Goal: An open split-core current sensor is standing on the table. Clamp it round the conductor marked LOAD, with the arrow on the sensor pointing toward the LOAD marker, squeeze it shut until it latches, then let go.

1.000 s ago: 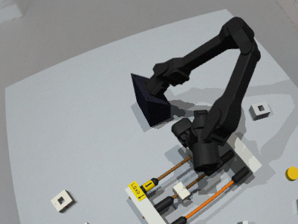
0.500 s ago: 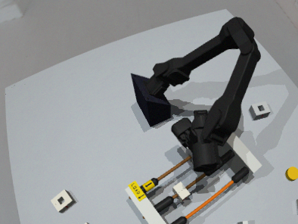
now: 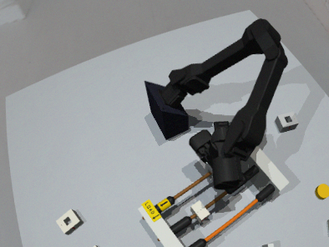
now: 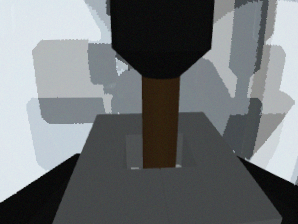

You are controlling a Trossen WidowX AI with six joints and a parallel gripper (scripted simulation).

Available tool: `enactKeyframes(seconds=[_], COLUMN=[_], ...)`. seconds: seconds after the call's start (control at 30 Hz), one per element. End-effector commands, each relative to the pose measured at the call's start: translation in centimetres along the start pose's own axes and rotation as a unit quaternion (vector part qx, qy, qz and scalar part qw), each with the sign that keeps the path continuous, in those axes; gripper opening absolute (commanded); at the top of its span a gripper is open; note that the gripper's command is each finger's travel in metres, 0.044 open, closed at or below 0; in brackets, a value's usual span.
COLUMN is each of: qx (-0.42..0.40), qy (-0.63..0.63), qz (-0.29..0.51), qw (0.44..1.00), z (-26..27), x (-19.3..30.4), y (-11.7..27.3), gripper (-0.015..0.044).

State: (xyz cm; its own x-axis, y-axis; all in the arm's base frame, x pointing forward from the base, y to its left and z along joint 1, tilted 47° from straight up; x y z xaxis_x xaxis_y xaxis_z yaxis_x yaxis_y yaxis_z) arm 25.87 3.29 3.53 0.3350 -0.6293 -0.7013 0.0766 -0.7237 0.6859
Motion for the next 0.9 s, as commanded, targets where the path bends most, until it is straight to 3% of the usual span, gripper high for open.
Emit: enactKeyframes(seconds=[0.0, 0.1, 0.33, 0.63, 0.87], qx=[0.000, 0.000, 0.000, 0.000, -0.003], qy=[0.001, 0.001, 0.001, 0.001, 0.009], qz=[0.000, 0.000, 0.000, 0.001, -0.001], qw=[1.000, 1.000, 1.000, 1.000, 1.000], z=[0.0, 0.0, 0.0, 0.0, -0.2], x=[0.0, 0.0, 0.0, 0.0, 0.2], y=[0.0, 0.0, 0.0, 0.2, 9.2], gripper=[0.0271, 0.0271, 0.0440, 0.0440, 0.0440])
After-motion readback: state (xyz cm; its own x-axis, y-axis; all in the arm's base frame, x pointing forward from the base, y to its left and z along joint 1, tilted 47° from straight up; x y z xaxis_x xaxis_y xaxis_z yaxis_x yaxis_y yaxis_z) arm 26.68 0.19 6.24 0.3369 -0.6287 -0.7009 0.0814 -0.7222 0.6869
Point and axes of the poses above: the point midway between the two fingers, 35 mm back from their tips, its own y axis back along the fingers, its own z axis across the jaws, x = y × z, the point moved 4 cm from there along y, back along the fingers, and after that the axes turned 6 degrees about y, right-handed, at the moved point
